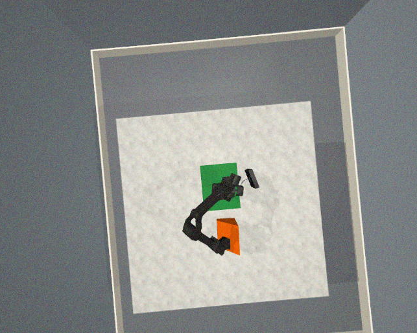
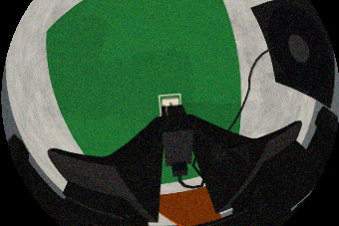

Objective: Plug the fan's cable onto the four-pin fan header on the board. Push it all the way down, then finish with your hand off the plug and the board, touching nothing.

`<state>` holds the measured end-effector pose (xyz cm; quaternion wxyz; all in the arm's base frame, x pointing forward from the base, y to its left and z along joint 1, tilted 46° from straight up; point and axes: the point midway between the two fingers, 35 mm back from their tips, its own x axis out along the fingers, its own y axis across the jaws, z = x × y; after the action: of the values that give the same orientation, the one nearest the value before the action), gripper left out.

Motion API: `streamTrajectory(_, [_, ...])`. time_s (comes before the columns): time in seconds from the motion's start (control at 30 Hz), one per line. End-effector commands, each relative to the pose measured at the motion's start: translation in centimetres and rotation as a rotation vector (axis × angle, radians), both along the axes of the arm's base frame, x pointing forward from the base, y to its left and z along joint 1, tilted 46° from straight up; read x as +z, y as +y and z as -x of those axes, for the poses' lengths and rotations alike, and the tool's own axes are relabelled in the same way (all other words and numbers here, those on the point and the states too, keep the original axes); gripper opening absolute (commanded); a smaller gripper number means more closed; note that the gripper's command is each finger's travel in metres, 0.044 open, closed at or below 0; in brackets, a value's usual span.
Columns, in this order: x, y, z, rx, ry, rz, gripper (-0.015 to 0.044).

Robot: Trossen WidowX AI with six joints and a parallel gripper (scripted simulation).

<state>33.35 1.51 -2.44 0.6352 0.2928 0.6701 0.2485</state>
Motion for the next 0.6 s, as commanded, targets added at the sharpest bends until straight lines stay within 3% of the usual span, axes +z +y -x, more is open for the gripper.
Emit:
streamTrajectory(0.0, [-0.06, 0.11, -0.01, -0.003, 0.002, -0.003, 0.0])
streamTrajectory(0.57, [-0.65, 0.73, 0.0, -0.003, 0.002, -0.003, 0.0])
